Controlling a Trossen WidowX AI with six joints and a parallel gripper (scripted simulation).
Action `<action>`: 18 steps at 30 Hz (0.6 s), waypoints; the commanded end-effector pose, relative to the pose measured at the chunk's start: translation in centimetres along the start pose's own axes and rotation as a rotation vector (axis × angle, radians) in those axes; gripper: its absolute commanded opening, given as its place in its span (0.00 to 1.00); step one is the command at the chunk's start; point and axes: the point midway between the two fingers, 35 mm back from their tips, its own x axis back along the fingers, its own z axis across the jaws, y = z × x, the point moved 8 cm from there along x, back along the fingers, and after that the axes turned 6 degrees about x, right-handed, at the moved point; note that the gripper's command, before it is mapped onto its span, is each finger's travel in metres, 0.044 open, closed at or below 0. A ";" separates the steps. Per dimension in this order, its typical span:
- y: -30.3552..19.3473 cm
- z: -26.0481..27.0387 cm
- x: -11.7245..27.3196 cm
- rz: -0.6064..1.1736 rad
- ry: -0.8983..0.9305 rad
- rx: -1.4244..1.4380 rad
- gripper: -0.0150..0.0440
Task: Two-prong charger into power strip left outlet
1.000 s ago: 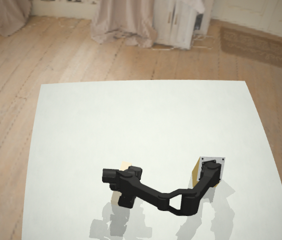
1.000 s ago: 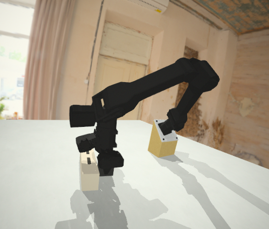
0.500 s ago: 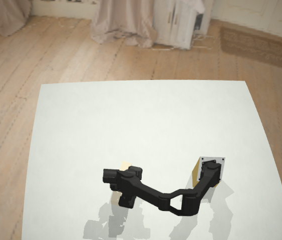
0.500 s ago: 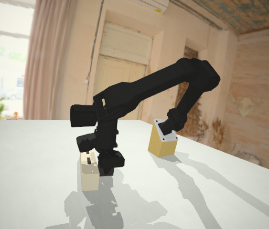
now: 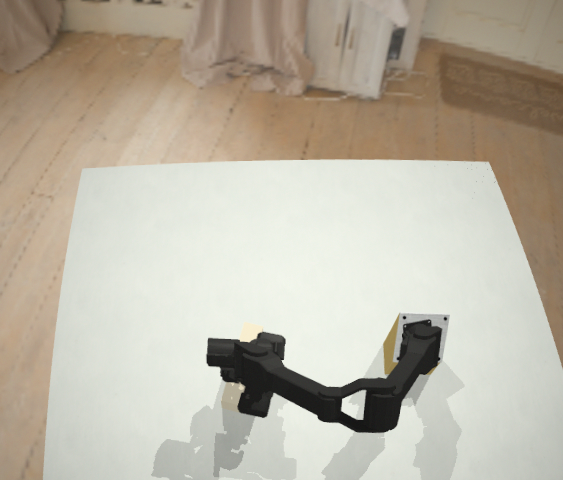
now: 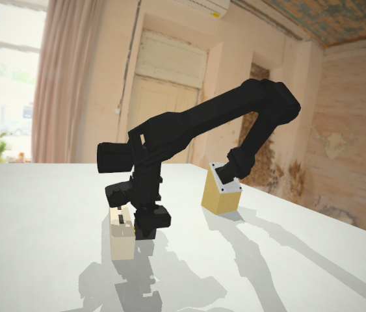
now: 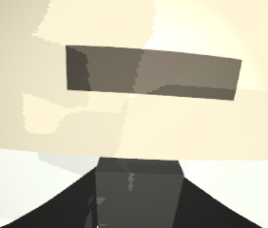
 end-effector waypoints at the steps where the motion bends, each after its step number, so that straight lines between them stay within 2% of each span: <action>1: -0.2 0.0 0.0 0.002 0.004 -0.003 0.25; 18: -0.5 0.0 -0.1 0.002 0.004 -0.003 0.25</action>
